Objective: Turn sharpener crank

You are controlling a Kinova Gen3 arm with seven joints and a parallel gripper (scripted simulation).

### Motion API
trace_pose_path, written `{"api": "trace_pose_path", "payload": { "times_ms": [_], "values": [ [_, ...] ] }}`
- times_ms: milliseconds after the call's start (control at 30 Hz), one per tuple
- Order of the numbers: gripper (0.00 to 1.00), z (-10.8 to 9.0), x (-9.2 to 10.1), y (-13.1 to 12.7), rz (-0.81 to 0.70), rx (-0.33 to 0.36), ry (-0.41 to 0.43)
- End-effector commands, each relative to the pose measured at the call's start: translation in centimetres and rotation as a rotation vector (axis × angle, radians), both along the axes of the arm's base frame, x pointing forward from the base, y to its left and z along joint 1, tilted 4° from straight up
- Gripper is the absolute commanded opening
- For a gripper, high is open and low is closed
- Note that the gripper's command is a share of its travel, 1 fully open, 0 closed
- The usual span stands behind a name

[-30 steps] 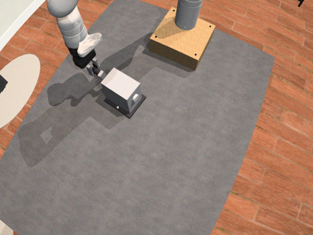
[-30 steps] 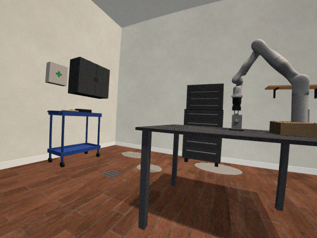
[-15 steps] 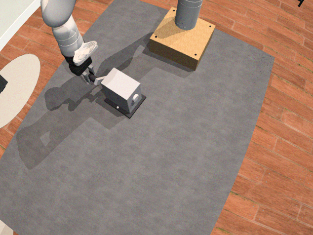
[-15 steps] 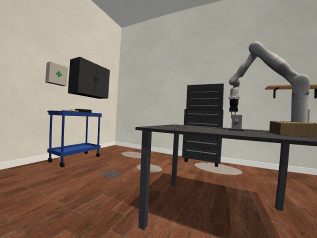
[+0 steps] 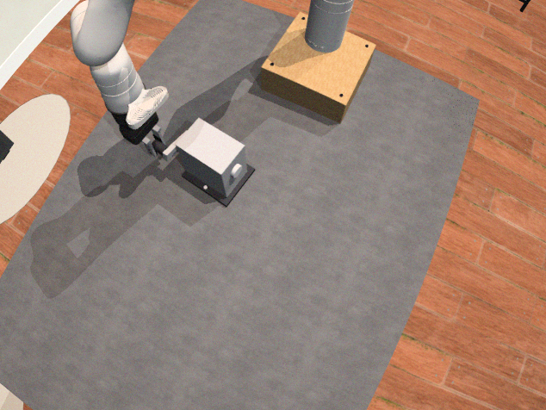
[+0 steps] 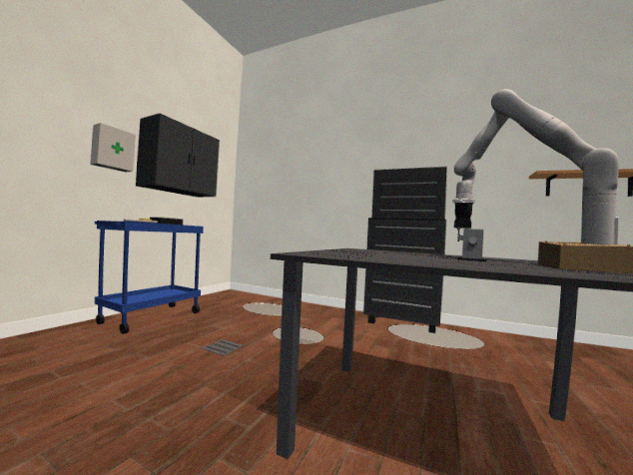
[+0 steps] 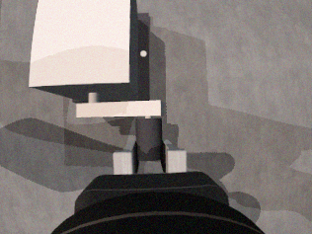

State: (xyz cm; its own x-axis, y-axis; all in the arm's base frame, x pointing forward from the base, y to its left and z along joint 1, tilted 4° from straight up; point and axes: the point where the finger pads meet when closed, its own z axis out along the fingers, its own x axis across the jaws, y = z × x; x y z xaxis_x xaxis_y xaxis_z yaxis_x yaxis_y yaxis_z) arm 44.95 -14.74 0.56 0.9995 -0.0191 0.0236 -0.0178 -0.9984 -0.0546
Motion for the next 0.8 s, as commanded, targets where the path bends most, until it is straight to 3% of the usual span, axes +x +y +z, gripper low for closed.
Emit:
{"api": "trace_pose_path", "payload": {
  "times_ms": [0, 767],
  "values": [
    [0.00, -0.66, 0.55, -0.08, -0.010, -0.002, -0.008],
    [0.00, -1.17, 0.25, 0.12, -0.010, 0.003, 0.000]
  ]
}}
